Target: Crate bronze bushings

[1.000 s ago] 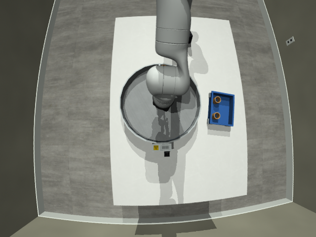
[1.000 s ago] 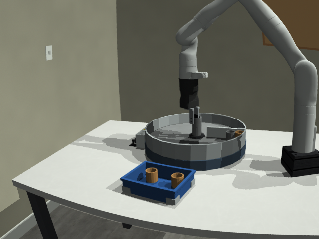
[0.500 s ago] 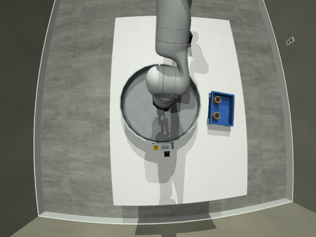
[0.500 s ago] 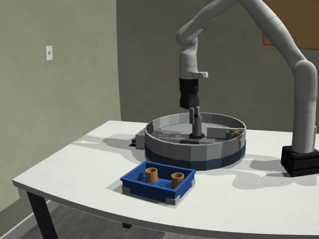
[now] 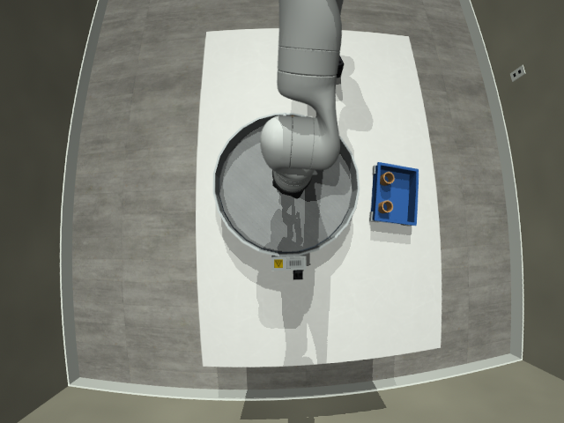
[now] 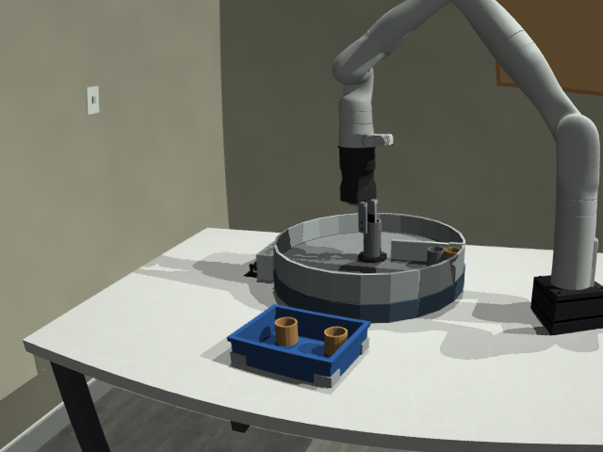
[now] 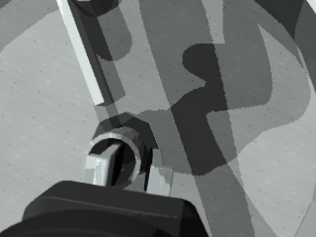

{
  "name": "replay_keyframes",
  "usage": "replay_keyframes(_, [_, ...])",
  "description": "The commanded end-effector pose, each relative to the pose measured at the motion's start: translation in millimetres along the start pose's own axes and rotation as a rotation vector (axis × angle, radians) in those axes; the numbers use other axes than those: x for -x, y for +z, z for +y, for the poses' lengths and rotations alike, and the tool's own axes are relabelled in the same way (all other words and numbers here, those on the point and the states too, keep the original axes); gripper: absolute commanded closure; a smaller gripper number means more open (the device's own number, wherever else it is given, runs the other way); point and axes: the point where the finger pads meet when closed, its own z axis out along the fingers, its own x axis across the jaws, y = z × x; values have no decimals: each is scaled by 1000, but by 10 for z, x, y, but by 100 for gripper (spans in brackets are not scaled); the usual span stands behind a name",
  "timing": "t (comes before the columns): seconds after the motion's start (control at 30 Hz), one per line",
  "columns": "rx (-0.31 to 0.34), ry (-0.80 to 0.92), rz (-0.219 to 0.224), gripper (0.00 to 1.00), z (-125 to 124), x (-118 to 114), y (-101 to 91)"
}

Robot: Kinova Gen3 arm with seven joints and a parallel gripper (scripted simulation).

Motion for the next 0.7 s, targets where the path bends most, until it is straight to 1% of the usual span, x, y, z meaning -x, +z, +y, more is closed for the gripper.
replay_keyframes(0.0, [5,0,2,53,13,-6,-22])
replay_keyframes(0.3, [5,0,2,53,13,-6,-22])
replay_keyframes(0.47, [5,0,2,53,13,-5,-76])
replay_keyframes(0.67, [5,0,2,53,13,-5,-76])
